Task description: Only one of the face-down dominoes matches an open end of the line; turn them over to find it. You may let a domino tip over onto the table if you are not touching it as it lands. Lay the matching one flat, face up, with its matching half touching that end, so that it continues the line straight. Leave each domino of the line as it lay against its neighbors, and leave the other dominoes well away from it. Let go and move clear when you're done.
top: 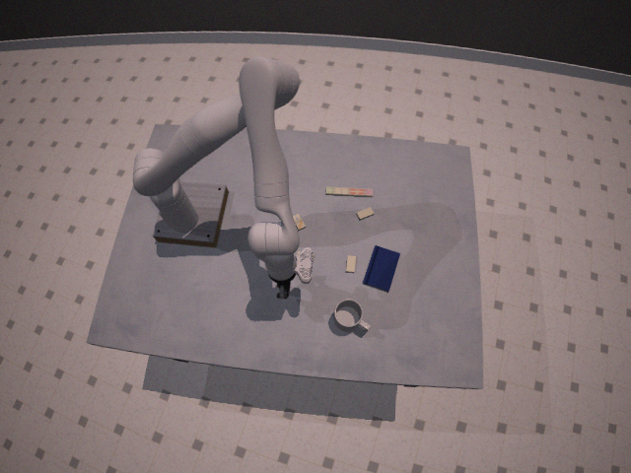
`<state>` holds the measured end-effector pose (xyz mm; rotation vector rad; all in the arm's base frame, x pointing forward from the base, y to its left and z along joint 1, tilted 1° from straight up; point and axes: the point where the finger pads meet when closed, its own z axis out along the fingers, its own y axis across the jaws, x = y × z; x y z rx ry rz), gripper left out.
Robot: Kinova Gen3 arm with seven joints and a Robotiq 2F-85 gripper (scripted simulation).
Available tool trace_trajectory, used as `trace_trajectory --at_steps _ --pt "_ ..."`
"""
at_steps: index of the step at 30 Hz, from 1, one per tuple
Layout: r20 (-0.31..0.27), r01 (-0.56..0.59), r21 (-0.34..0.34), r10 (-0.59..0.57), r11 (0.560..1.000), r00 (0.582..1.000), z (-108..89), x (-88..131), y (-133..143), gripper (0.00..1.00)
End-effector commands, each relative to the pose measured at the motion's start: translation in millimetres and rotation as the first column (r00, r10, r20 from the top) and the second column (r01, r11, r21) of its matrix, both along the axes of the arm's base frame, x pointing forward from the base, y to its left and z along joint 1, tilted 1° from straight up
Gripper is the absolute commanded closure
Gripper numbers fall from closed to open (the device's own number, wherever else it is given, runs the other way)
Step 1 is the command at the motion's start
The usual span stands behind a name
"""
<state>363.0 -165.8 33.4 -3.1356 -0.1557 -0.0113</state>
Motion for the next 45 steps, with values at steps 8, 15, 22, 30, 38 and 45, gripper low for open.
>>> trace_trajectory --at_steps 8,15,22,30,38,45 --pt "0.001 0.0 0.0 0.0 1.0 1.0 0.5 0 0 0.53" --pt "0.001 0.0 0.0 0.0 1.0 1.0 0.0 0 0 0.53" --pt "0.001 0.0 0.0 0.0 1.0 1.0 -4.0 0 0 0.53" --pt "0.001 0.0 0.0 0.0 1.0 1.0 -9.2 0 0 0.53" --pt "0.001 0.0 0.0 0.0 1.0 1.0 -13.4 1 0 0.53" --pt "0.001 0.0 0.0 0.0 1.0 1.0 -13.7 1 0 0.53"
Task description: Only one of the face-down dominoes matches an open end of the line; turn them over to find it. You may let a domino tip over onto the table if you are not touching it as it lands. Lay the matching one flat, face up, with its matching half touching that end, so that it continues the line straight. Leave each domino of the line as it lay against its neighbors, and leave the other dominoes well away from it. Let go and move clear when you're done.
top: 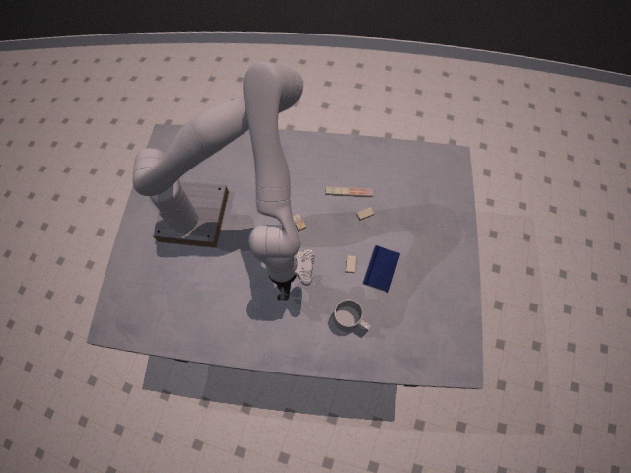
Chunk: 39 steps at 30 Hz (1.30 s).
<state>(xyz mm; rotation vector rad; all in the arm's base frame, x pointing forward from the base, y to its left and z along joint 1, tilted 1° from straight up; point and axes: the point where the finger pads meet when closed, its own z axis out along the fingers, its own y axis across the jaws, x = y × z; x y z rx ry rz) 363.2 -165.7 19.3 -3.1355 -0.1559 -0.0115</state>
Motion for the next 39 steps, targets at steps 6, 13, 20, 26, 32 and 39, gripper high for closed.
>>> trace_trajectory --at_steps 6,13,20,26,32,39 --pt "0.001 0.0 0.0 0.0 1.0 1.0 0.4 0.3 -0.2 0.53" --pt "0.001 0.0 0.0 0.0 1.0 1.0 0.4 0.3 -0.2 0.67" --pt "0.001 0.0 0.0 0.0 1.0 1.0 0.4 0.3 -0.2 0.67" --pt "0.001 0.0 0.0 0.0 1.0 1.0 0.4 0.3 -0.2 0.67" --pt "0.001 0.0 0.0 0.0 1.0 1.0 0.4 0.3 -0.2 0.67" --pt "0.001 0.0 0.0 0.0 1.0 1.0 0.4 0.3 -0.2 0.67"
